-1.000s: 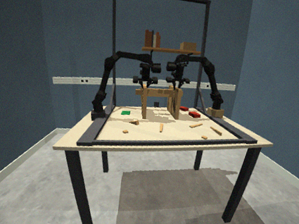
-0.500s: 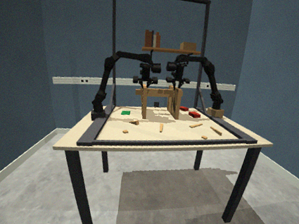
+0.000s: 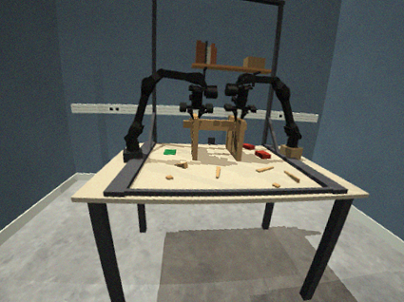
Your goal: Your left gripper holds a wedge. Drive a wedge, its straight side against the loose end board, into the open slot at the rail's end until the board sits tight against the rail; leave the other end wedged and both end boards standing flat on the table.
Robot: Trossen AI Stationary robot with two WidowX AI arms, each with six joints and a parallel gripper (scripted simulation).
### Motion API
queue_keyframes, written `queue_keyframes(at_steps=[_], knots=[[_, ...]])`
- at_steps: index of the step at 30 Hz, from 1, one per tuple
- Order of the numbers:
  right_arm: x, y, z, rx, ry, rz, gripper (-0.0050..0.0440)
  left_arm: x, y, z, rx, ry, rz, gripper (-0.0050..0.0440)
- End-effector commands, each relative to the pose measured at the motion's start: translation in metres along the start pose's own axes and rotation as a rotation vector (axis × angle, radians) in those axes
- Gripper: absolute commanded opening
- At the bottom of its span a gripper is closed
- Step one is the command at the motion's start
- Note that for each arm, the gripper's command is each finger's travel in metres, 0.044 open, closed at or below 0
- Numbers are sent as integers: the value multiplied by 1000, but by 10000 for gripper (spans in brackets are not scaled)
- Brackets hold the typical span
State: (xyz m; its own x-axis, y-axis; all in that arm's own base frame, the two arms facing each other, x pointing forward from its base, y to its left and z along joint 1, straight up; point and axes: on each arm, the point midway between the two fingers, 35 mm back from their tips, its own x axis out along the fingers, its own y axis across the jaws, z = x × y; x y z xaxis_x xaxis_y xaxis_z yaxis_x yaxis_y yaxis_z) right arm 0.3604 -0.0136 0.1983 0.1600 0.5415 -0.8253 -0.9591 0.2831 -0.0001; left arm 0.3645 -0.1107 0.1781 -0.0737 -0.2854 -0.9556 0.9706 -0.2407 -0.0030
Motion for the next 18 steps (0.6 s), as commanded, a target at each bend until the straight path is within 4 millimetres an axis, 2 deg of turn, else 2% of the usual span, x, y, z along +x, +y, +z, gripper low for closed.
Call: queue_keyframes(at_steps=[1,18], knots=[[-7,-5,3,-18,0,-32,-50,-3,1,2,9,-2,13,-50],[-10,-16,0,-33,4,-70,-50,-3,1,2,9,-2,13,-50]])
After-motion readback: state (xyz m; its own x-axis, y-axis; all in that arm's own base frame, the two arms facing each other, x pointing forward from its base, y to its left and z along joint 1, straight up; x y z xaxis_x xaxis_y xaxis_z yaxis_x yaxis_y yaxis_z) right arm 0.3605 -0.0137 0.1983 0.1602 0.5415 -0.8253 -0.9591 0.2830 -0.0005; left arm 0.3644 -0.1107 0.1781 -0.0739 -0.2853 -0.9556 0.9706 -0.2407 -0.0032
